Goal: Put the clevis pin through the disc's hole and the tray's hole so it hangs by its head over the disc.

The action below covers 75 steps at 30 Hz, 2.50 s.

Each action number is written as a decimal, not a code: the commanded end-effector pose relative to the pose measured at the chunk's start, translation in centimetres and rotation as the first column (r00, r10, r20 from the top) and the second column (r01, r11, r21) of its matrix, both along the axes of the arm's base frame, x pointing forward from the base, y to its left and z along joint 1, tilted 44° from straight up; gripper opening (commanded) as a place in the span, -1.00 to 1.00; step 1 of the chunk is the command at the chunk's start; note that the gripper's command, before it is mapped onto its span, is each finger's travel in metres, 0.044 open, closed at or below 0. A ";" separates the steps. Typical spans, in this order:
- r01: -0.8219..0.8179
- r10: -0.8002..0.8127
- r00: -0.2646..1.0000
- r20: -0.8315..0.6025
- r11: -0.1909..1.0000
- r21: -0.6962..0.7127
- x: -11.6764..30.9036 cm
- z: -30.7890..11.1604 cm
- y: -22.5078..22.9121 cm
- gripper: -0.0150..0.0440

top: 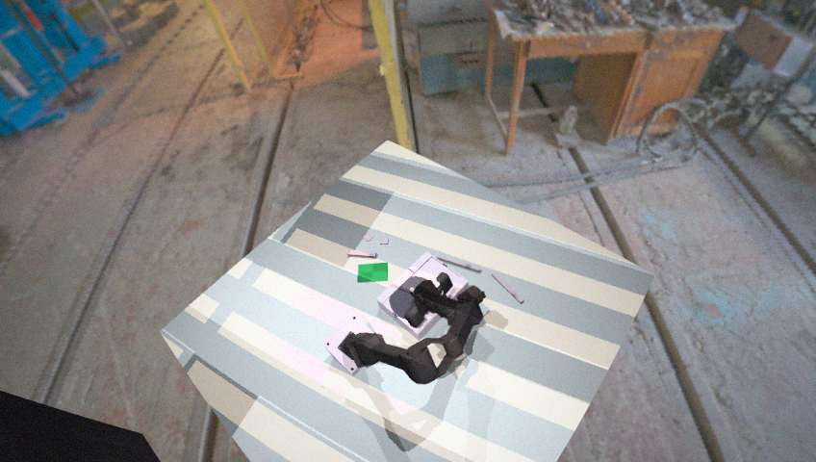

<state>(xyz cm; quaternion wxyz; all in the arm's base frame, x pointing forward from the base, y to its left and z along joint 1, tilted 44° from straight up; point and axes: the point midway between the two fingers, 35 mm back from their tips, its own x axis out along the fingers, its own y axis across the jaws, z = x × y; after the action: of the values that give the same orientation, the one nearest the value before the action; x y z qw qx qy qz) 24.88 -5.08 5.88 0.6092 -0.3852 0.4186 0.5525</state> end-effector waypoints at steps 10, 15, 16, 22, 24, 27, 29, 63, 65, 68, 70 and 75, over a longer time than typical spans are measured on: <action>0.002 -0.002 1.000 0.003 1.000 -0.004 0.5 -0.1 0.0 -0.49; 0.002 -0.002 1.000 0.003 1.000 -0.004 0.7 -0.1 0.0 -0.49; 0.002 -0.002 1.000 0.003 1.000 -0.004 0.7 -0.1 0.0 -0.49; 0.002 -0.002 1.000 0.003 1.000 -0.004 0.9 -0.1 0.0 -0.49; 0.002 -0.002 1.000 0.003 1.000 -0.004 0.9 -0.1 0.0 -0.49; 0.002 -0.002 1.000 0.003 1.000 -0.004 1.0 -0.2 0.0 -0.49; 0.002 -0.002 1.000 0.003 1.000 -0.004 1.0 -0.2 0.0 -0.49; 0.002 -0.002 1.000 0.003 1.000 -0.004 1.8 -0.3 0.1 -0.49; 0.002 -0.002 1.000 0.003 1.000 -0.004 1.9 -0.3 0.1 -0.49; 0.002 -0.002 1.000 0.004 1.000 -0.004 1.9 -0.3 0.1 -0.49; 0.002 -0.002 1.000 0.004 1.000 -0.004 2.0 -0.3 0.1 -0.49; 0.002 -0.002 1.000 0.004 1.000 -0.004 2.1 -0.3 0.1 -0.49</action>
<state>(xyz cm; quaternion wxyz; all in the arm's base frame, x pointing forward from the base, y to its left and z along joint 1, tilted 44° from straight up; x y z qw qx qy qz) 26.75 -4.96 5.60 0.6084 -0.3853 0.4192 0.5528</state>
